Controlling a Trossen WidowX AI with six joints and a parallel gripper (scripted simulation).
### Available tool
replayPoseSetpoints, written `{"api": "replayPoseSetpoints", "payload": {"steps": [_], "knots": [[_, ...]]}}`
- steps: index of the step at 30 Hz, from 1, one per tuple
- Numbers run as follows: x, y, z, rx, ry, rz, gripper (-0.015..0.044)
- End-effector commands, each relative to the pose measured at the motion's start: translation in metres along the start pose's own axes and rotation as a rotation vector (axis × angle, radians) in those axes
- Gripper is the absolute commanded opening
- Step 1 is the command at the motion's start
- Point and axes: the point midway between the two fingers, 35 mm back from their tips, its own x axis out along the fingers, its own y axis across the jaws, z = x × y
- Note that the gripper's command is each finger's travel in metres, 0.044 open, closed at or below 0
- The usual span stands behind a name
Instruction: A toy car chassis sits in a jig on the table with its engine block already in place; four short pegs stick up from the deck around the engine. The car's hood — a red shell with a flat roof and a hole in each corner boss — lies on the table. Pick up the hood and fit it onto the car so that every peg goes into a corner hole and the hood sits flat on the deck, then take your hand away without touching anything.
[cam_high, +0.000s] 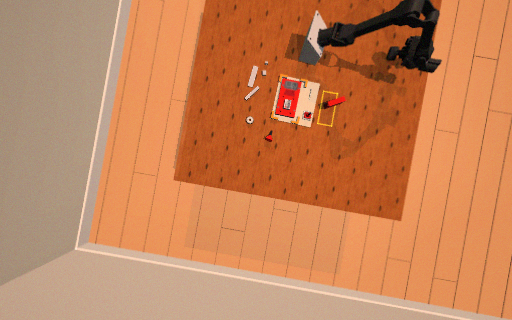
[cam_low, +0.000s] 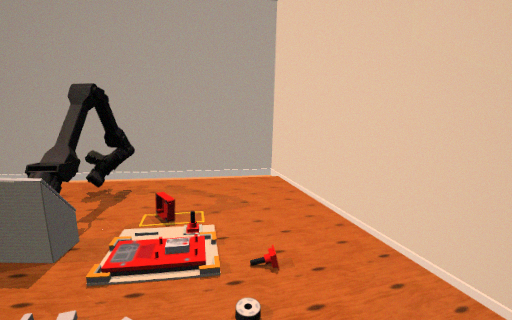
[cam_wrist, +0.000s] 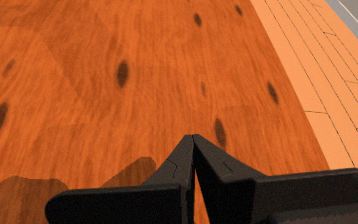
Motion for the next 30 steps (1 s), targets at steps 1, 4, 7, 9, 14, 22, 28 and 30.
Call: {"api": "replayPoseSetpoints", "payload": {"steps": [1,4,7,9,14,22,28,30], "knots": [[-0.016,0.009,-0.027,0.063,0.080,0.010,0.0000],[-0.035,0.018,-0.050,0.129,0.153,0.010,0.0000],[-0.055,0.028,-0.072,0.196,0.225,0.008,0.0000],[-0.069,0.035,-0.085,0.242,0.272,0.005,0.0000],[-0.105,0.055,-0.113,0.352,0.384,-0.001,0.0000],[-0.170,0.095,-0.146,0.539,0.556,-0.018,0.0000],[-0.218,0.126,-0.158,0.673,0.668,-0.038,0.0000],[-0.233,0.137,-0.160,0.710,0.700,-0.044,0.0000]]}}
